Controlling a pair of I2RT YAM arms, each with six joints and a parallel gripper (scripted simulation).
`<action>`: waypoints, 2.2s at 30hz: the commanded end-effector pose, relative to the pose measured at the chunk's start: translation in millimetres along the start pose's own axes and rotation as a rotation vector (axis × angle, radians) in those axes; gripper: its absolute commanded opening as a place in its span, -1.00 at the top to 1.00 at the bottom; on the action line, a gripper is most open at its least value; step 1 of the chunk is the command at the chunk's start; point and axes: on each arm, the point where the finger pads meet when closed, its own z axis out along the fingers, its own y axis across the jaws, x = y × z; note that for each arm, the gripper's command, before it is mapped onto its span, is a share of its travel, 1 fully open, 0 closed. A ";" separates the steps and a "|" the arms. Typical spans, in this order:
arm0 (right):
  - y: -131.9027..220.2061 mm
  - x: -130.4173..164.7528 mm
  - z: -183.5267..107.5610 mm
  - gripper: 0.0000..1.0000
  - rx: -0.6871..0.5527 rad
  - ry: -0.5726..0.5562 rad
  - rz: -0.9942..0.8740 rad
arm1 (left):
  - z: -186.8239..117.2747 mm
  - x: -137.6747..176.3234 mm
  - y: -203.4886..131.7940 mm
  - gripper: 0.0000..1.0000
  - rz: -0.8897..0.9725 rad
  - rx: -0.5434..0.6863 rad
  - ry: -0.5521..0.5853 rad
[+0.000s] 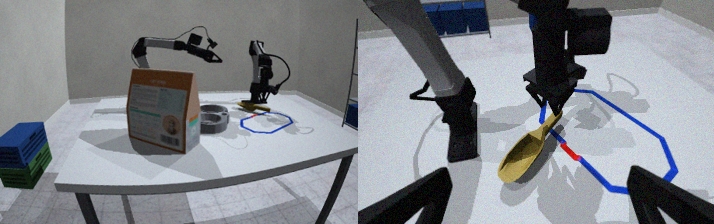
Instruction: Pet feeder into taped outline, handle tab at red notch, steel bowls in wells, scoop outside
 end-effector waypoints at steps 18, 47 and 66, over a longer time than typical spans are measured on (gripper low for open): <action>-7.9 20.1 1.8 -1.00 0.057 0.086 0.023 | 33.5 -6.3 -0.4 0.05 -0.161 -0.051 0.054; -14.1 35.4 -0.5 -1.00 0.095 0.148 0.030 | 54.1 -6.0 0.6 0.57 -0.166 -0.041 0.045; -12.7 29.4 -3.5 -1.00 0.086 0.127 0.026 | -31.2 -13.4 -8.0 0.64 -0.170 -0.024 0.031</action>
